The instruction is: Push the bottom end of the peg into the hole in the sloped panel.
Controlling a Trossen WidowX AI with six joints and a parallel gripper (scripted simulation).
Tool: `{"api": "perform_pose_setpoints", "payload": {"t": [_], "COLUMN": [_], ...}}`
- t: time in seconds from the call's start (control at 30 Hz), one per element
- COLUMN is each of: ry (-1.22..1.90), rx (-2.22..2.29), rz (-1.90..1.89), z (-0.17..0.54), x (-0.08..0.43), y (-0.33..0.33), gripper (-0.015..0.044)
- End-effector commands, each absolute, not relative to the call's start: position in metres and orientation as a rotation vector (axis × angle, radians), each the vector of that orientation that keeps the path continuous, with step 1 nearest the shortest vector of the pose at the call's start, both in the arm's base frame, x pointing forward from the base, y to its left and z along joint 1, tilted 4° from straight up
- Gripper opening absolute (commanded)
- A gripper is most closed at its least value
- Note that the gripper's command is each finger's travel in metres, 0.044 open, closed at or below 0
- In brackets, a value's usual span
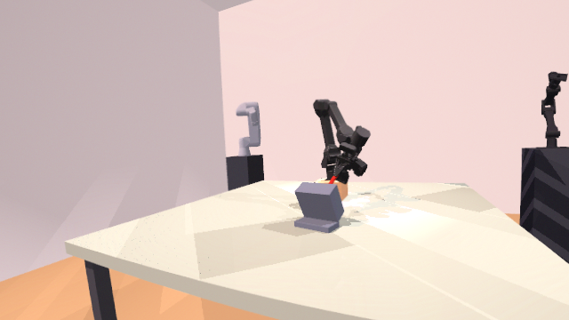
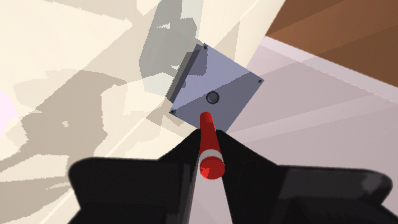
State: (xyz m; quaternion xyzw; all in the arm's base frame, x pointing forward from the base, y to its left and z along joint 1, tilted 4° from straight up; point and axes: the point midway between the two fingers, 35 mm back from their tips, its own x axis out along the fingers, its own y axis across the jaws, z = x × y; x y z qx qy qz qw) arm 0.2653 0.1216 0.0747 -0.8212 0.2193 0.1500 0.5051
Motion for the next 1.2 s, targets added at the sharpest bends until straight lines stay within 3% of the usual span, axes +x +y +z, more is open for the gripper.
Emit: {"api": "perform_pose_setpoints", "payload": {"t": [0.0, 1.17], "ry": [0.525, 0.460], "rx": [-1.992, -2.034], "rz": [0.357, 0.339], "z": [0.074, 0.061], "x": [0.266, 0.295], "y": [0.121, 0.124], "gripper": [0.0000, 0.0000]}}
